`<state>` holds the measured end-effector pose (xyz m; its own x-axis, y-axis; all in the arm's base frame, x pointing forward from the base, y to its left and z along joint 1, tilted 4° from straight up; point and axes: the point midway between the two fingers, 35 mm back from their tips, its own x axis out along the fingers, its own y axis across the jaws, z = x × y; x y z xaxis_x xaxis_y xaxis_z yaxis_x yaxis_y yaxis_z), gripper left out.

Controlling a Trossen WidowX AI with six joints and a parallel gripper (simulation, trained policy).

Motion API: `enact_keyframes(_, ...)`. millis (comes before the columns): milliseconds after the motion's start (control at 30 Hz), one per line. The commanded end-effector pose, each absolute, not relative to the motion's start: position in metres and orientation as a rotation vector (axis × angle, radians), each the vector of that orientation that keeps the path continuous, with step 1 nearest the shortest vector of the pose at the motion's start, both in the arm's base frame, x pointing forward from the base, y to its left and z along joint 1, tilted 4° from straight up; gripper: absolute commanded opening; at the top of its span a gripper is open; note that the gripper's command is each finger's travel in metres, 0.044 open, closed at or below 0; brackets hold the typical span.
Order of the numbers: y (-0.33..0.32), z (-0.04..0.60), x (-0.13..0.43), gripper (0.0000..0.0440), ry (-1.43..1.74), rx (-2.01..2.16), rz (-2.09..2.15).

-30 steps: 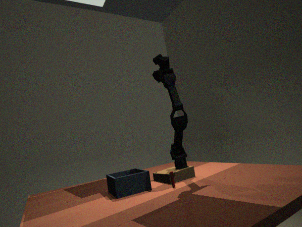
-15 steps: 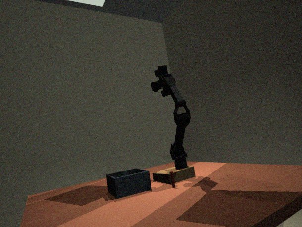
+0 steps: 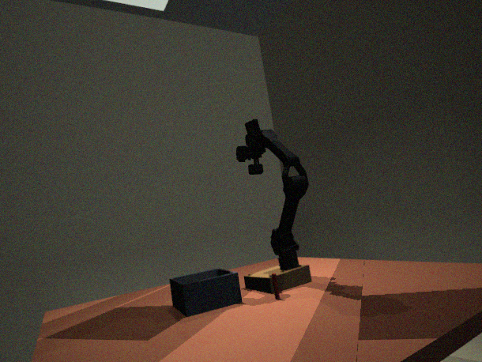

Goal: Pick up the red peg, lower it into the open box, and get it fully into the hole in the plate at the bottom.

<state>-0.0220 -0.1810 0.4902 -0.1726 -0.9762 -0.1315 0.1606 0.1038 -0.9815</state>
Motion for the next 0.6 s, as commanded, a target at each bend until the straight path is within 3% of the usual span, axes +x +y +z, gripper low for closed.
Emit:
enact_keyframes(0, -0.190, 0.472, -0.014, 0.0440, 1.258, -0.842, -1.273)
enact_keyframes(567, -0.209, 0.354, 0.066, 0.0440, 1.149, -0.342, -0.962)
